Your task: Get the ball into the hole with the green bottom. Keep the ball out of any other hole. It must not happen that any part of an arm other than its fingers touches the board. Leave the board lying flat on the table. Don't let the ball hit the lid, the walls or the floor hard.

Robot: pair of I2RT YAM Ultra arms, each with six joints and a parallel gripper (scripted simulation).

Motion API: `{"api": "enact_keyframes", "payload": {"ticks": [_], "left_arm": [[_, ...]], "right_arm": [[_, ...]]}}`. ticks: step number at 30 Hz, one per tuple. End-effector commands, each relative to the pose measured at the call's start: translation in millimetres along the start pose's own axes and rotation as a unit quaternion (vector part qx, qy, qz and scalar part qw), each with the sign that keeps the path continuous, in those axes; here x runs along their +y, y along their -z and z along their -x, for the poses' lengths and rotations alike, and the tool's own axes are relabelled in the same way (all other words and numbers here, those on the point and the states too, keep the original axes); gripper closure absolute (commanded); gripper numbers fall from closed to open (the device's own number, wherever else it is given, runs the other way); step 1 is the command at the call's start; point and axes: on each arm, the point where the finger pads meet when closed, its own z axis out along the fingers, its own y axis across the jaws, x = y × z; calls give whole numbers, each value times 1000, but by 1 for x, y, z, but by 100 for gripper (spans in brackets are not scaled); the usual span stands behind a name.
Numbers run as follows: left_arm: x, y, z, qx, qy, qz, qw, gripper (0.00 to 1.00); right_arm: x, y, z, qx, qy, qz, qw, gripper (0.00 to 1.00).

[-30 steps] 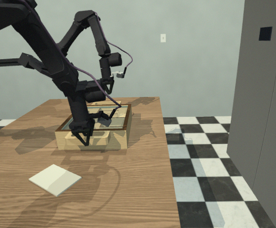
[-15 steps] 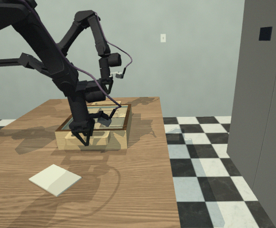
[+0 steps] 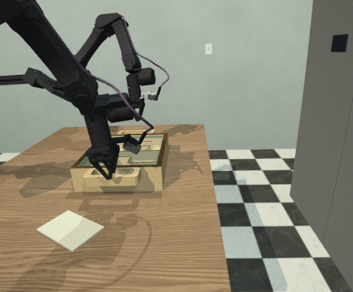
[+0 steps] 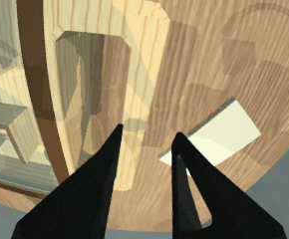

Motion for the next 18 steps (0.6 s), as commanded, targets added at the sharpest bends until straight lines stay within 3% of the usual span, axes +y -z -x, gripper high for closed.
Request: {"api": "enact_keyframes", "payload": {"ticks": [1,10,18], "left_arm": [[-11,2,-1,-2,-6,-12,1000,61],[-11,2,-1,-2,-6,-12,1000,61],[-11,2,-1,-2,-6,-12,1000,61]], "right_arm": [[-6,27,9,-14,-6,-13,1000,61],[-3,50,8,-14,-5,-7,1000,61],[2,51,4,-11,-2,5,1000,61]]}}
